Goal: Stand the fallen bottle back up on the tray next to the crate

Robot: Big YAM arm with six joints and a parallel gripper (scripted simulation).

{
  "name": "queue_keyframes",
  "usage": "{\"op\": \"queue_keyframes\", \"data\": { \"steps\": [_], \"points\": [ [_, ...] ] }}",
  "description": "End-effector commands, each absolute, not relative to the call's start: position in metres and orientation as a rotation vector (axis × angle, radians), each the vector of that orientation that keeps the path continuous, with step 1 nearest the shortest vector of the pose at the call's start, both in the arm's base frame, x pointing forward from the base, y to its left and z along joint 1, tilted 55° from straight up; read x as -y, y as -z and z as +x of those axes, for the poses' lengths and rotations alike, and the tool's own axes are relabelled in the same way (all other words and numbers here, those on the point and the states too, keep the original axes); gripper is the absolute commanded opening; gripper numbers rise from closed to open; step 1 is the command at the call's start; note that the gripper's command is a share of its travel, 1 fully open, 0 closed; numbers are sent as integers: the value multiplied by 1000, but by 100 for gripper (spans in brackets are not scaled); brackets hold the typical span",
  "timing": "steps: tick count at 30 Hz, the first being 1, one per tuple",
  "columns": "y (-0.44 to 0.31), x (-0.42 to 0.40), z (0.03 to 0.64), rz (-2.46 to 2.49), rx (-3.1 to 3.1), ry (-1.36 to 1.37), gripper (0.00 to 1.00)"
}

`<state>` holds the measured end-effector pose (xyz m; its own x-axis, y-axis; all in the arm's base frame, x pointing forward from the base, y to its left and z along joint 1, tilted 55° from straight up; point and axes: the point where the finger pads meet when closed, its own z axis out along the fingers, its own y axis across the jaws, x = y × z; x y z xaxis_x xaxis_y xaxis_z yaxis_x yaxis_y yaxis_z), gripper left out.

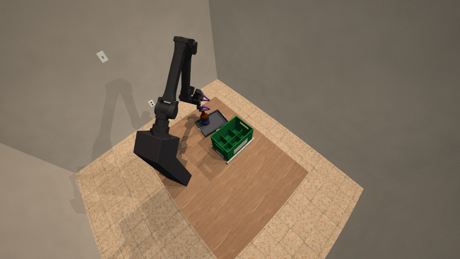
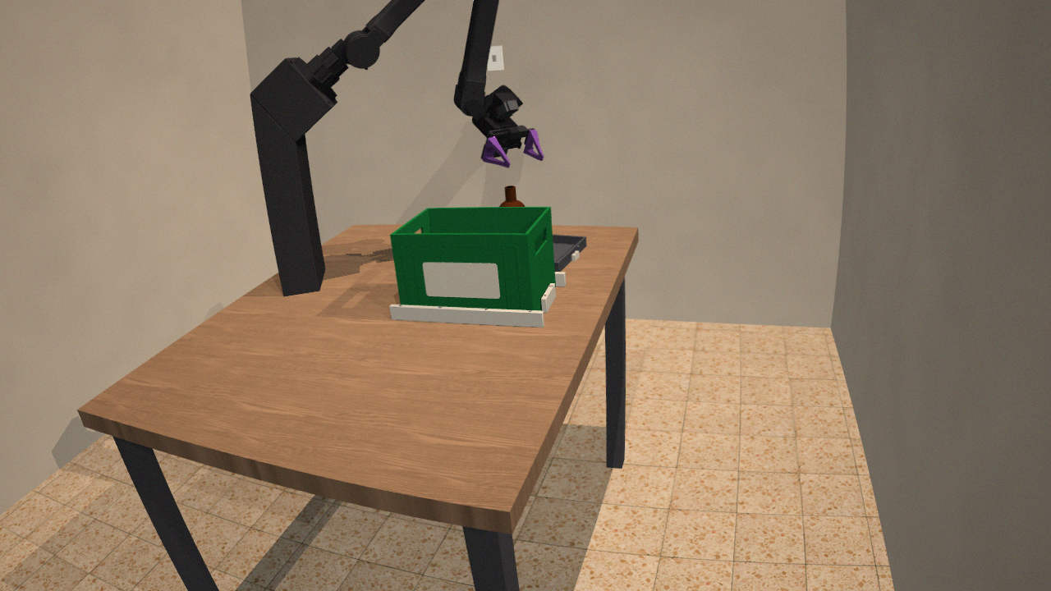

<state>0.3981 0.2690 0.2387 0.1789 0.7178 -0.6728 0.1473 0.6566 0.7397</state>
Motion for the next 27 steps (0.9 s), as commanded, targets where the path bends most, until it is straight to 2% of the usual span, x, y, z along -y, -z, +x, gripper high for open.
{"op": "queue_keyframes", "data": {
  "steps": [1,14,15,27],
  "points": [
    [-244,-266,390,794,-1364,-472,100],
    [-245,-264,389,795,-1363,-470,100],
    [-245,-264,389,795,-1363,-470,0],
    [-245,-264,389,795,-1363,-470,0]
  ]
}}
